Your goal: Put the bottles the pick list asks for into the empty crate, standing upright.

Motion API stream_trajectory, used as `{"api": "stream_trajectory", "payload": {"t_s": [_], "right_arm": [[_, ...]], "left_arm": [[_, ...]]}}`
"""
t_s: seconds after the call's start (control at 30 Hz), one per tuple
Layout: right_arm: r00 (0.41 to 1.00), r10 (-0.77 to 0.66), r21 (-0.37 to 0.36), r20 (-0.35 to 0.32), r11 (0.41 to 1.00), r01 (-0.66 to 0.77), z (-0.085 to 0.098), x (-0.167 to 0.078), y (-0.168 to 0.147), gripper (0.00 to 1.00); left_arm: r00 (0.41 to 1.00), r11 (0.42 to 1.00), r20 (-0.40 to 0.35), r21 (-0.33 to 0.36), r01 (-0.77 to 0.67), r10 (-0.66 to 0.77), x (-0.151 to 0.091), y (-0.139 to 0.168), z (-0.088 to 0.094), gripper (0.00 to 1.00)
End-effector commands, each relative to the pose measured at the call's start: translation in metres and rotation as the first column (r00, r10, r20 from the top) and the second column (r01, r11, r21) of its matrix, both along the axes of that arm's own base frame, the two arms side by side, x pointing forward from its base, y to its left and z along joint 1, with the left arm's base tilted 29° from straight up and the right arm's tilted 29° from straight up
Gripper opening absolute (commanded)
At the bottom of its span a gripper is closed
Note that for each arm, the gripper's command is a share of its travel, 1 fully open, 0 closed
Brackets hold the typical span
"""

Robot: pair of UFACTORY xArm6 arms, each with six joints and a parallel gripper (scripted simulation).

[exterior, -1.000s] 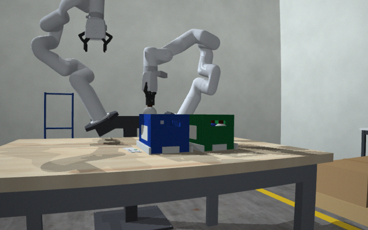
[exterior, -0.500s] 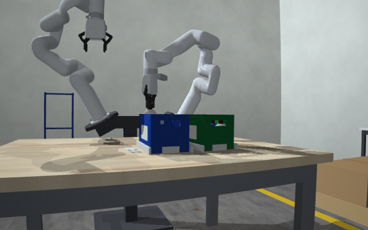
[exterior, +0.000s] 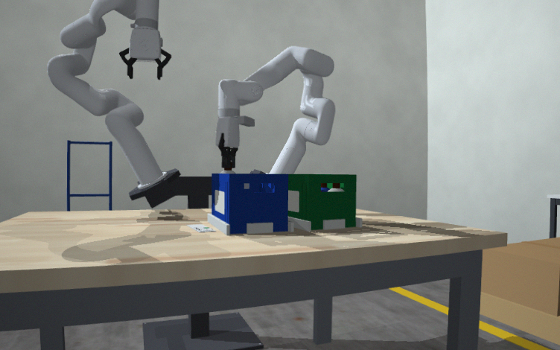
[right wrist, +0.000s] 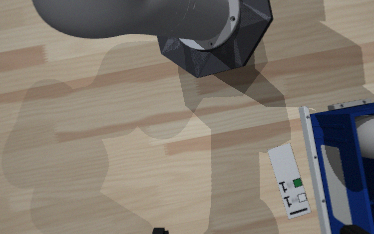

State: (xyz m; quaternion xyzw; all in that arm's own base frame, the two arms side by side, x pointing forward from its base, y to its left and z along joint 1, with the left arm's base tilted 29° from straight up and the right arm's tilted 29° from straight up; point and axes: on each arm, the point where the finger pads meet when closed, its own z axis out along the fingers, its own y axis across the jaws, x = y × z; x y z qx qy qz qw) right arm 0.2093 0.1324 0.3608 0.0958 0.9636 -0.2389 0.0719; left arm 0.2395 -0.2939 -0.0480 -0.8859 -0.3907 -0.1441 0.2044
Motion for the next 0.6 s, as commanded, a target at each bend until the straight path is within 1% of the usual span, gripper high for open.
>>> {"api": "stream_trajectory", "payload": {"t_s": [0.0,0.57], "right_arm": [[1.000,0.000,0.002,0.001,1.000,0.000,0.001,0.000,0.000,1.00],[1.000,0.000,0.002,0.001,1.000,0.000,0.001,0.000,0.000,1.00]], "left_arm": [[1.000,1.000,0.003,-0.005,0.001,-0.001,0.001,-0.001,-0.001,0.00],[1.000,1.000,0.003,-0.005,0.001,-0.001,0.003,0.006,-0.014,0.00]]}}
